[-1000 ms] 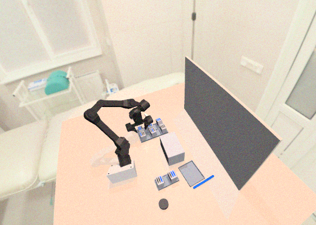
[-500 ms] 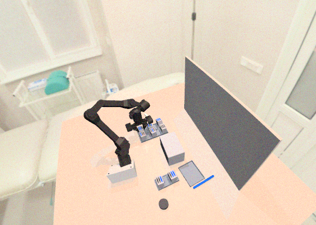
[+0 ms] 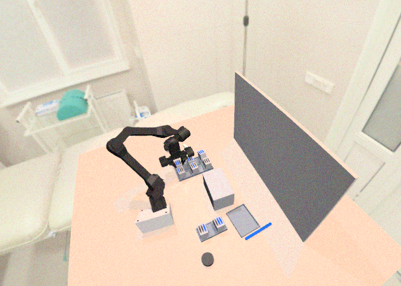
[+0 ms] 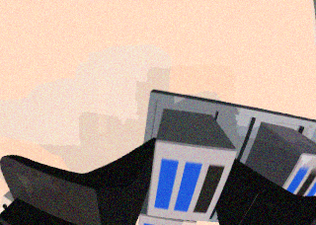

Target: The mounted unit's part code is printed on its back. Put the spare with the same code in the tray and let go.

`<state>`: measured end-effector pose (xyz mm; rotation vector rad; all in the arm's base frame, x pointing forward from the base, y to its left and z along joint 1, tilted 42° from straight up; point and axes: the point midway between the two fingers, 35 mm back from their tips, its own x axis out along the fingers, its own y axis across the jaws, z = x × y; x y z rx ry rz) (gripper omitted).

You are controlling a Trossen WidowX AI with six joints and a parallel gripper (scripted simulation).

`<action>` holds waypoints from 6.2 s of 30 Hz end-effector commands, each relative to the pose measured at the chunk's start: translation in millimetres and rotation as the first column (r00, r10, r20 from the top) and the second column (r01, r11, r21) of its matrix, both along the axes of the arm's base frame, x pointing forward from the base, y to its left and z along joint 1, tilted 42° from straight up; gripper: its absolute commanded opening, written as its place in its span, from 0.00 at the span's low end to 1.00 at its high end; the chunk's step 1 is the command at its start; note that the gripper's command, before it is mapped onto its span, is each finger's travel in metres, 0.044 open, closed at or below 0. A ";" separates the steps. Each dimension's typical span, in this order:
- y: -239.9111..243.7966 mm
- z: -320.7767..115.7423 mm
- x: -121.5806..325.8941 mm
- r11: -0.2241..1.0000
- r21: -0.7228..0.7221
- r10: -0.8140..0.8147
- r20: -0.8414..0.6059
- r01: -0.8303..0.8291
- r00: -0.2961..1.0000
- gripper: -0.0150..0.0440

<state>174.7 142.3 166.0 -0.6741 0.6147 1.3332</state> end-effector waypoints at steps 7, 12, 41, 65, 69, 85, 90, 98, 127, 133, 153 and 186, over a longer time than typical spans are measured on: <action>-26.6 25.5 -1.3 1.000 -0.015 -0.002 0.000 0.002 1.000 0.25; -39.9 41.0 -5.3 1.000 -0.014 -0.003 -0.001 0.003 1.000 0.25; -87.0 65.2 22.3 0.998 -0.041 -0.051 -0.005 0.051 0.999 0.25; -173.8 27.7 104.0 0.991 -0.081 -0.110 -0.044 0.107 0.993 0.25; -184.1 21.5 109.2 0.989 -0.082 -0.124 -0.056 0.119 0.991 0.25; -249.4 -23.8 140.4 0.993 -0.083 -0.093 -0.050 0.089 0.994 0.25; -270.7 -41.4 146.3 0.994 -0.080 -0.082 -0.046 0.078 0.996 0.25; -304.4 -72.7 151.2 0.996 -0.072 -0.063 -0.038 0.060 0.997 0.25; -393.8 -187.4 131.0 1.000 -0.028 -0.006 0.005 0.006 1.000 0.25; -391.9 -190.1 131.9 1.000 -0.028 -0.006 0.005 0.006 1.000 0.25; -383.3 -202.1 135.6 1.000 -0.028 -0.006 0.005 0.006 1.000 0.25; -368.1 -221.1 140.5 1.000 -0.028 -0.006 0.005 0.006 1.000 0.25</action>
